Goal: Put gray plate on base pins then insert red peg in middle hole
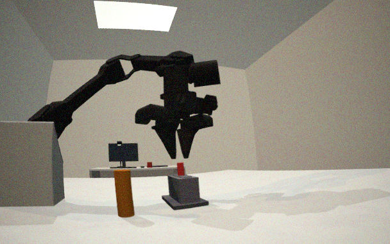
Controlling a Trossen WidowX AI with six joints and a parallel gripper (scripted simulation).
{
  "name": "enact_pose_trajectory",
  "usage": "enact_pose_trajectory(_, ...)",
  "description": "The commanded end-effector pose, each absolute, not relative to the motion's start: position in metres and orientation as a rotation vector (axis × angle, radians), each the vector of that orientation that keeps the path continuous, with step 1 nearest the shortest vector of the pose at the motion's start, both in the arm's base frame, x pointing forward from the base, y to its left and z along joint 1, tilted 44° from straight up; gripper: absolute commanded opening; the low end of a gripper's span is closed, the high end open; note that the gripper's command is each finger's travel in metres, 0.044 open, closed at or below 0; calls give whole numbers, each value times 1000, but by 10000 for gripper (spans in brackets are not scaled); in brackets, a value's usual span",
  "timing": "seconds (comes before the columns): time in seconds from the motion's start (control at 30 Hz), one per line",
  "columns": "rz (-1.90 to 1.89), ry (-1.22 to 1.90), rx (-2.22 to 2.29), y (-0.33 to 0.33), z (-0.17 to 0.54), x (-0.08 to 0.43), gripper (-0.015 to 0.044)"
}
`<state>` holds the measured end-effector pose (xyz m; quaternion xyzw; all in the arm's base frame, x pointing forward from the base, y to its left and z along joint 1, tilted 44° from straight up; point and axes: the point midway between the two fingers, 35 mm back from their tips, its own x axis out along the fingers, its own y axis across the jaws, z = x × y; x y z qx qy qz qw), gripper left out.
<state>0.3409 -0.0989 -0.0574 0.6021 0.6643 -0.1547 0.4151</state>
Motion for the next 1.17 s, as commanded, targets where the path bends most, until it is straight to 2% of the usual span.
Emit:
enact_pose_trajectory(0.0,-388,1669,1512,-99,-57,341,150)
enact_pose_trajectory(1.13,-390,1672,1523,-113,-42,338,150)
